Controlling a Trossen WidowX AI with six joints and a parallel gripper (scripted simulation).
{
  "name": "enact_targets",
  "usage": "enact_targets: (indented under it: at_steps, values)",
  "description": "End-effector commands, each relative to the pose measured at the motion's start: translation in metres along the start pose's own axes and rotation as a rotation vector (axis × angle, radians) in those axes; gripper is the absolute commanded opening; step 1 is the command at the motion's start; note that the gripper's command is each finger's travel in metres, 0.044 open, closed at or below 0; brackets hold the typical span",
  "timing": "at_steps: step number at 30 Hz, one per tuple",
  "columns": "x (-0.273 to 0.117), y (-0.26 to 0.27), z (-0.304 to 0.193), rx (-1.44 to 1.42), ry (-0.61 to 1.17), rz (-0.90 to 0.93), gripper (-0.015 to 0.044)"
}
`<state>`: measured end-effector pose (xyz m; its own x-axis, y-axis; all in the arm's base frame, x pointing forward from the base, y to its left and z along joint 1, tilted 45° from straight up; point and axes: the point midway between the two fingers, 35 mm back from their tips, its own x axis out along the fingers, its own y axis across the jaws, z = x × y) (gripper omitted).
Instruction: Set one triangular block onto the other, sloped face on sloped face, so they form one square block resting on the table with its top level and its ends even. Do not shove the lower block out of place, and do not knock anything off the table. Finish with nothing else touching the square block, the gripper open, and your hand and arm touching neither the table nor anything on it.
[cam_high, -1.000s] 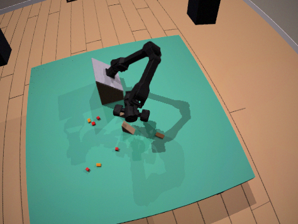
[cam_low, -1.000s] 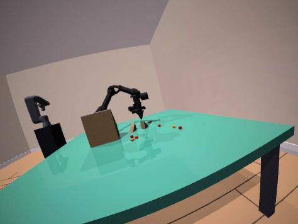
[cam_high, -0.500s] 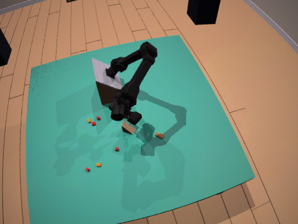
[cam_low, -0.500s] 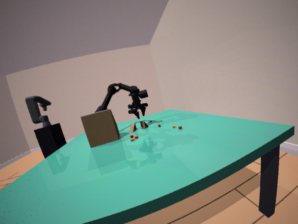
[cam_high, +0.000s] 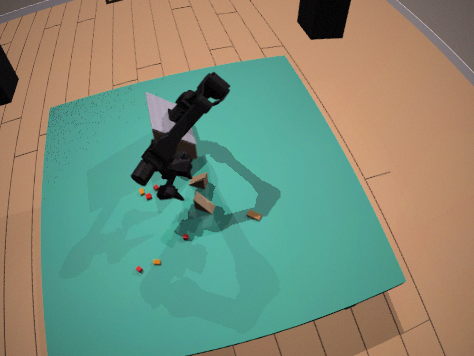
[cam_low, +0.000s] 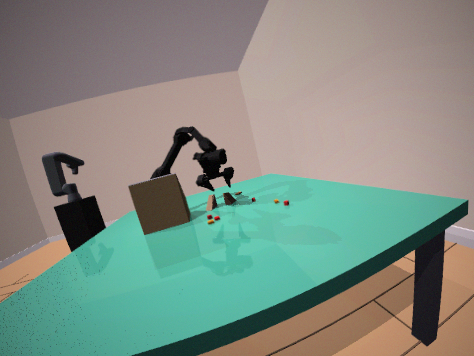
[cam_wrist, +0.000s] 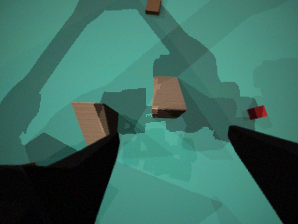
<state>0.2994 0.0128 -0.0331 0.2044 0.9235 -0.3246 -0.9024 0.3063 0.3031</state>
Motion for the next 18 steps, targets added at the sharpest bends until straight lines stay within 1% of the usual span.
enact_targets:
  at_steps: [1,10,18]
  values:
    - [-0.001,0.001,-0.003,0.112,-0.044,-0.012,0.044]
    - [-0.001,0.001,-0.003,0.112,-0.044,-0.012,0.044]
    - [0.01,-0.001,-0.008,0.116,-0.031,-0.016,0.044]
